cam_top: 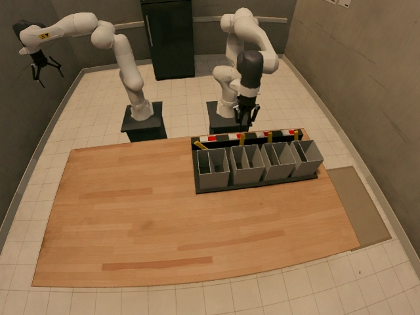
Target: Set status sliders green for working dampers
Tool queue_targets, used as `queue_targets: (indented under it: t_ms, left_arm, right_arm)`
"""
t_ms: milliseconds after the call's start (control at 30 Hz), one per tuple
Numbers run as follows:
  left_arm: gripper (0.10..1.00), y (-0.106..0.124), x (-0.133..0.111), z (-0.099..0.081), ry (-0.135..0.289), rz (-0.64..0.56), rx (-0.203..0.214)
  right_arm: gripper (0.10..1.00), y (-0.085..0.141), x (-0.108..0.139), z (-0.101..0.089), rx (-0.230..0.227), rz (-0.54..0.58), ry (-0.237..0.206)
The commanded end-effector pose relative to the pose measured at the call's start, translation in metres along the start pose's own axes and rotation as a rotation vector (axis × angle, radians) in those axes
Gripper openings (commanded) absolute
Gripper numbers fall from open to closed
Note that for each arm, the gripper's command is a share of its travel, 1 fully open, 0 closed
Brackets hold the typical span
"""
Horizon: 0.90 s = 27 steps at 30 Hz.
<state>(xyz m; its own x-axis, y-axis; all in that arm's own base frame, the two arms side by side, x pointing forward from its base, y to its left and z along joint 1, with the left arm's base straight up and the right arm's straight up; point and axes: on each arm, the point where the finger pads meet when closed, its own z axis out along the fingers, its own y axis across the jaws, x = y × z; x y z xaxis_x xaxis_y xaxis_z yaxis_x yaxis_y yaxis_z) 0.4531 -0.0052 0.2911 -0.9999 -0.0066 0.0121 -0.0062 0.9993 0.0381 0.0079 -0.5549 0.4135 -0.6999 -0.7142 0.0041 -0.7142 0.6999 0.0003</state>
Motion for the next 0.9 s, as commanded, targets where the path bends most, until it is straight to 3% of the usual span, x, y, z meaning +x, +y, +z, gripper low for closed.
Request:
queue_targets:
  t_ms: [0,867]
  left_arm:
    - [0.303,0.002,-0.002,0.001,-0.012,-0.035,-0.008]
    - [0.303,0.002,-0.002,0.012,-0.011,-0.036,-0.006]
  right_arm:
    - [1.000,0.000,-0.001,0.001,0.000,-0.005,-0.004]
    - [1.000,0.000,-0.001,0.001,0.000,-0.005,-0.004]
